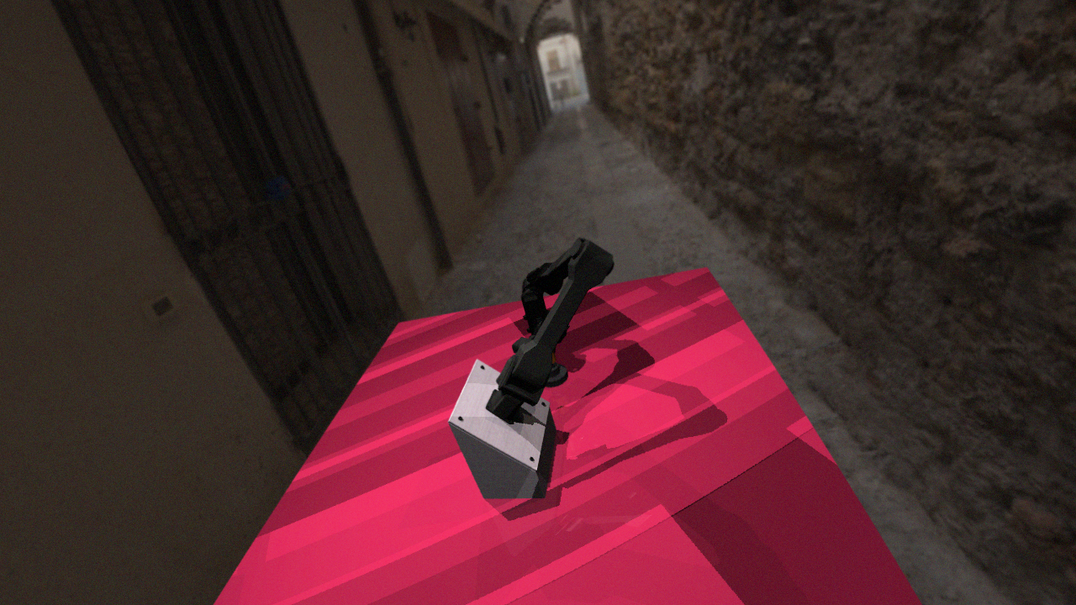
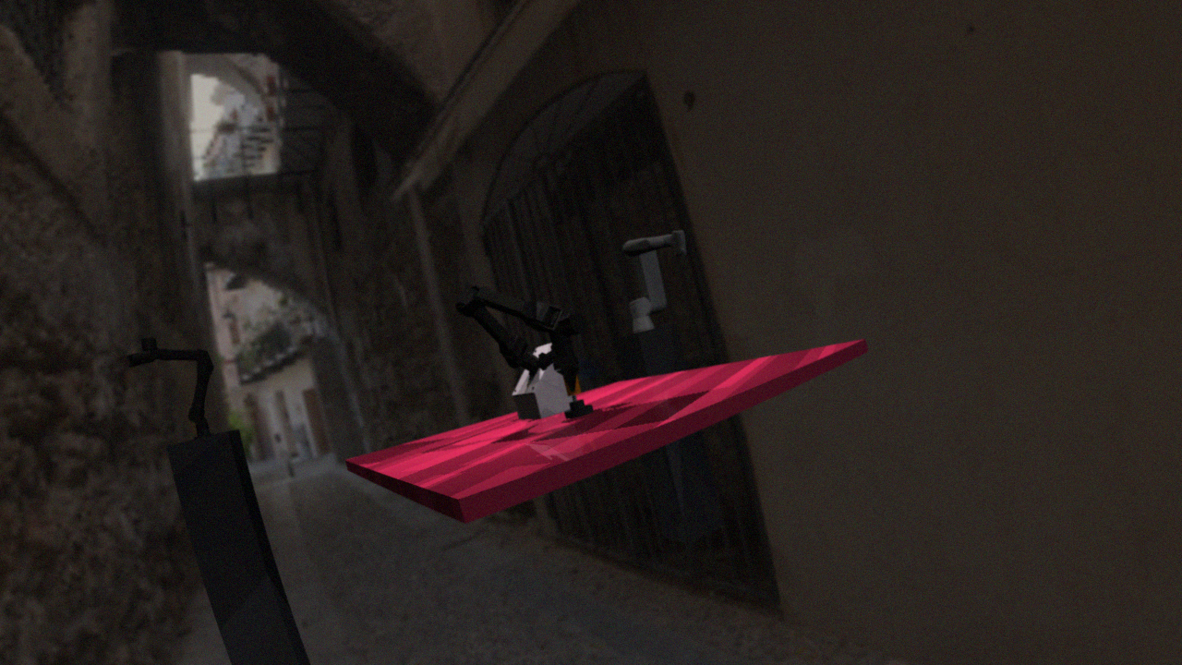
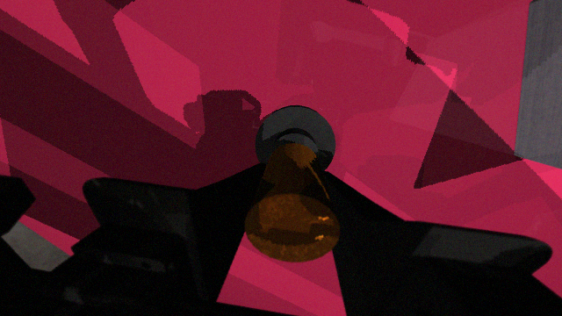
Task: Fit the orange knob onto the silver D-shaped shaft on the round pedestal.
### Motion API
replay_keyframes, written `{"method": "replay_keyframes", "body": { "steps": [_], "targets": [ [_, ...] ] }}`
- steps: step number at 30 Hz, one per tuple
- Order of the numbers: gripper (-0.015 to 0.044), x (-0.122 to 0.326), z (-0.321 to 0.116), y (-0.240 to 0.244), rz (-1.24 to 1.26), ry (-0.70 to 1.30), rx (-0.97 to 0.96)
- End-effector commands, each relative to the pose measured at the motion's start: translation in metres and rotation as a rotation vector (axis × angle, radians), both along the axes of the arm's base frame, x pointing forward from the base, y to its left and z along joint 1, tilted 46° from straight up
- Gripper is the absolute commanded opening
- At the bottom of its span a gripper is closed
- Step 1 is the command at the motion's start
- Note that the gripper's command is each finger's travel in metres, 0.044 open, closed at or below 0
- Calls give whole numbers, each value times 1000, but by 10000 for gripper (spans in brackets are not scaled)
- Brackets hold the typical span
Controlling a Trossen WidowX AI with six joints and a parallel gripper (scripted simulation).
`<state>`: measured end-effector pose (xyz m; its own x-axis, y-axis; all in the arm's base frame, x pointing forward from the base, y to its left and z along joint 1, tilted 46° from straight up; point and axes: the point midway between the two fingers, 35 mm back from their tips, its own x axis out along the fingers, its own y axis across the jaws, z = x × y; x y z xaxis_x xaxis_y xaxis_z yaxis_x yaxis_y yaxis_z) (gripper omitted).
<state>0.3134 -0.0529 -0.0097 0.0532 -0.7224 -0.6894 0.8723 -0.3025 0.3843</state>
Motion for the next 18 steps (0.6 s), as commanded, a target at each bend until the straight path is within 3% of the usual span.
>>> {"method": "replay_keyframes", "body": {
  "steps": [1, 5, 18],
  "targets": [
    [0, 1, 1, 1, -48, -52, 6],
    [0, 1, -1, 0, -132, -140, 12],
    [0, 0, -2, -2, -132, -140, 12]
  ]
}}
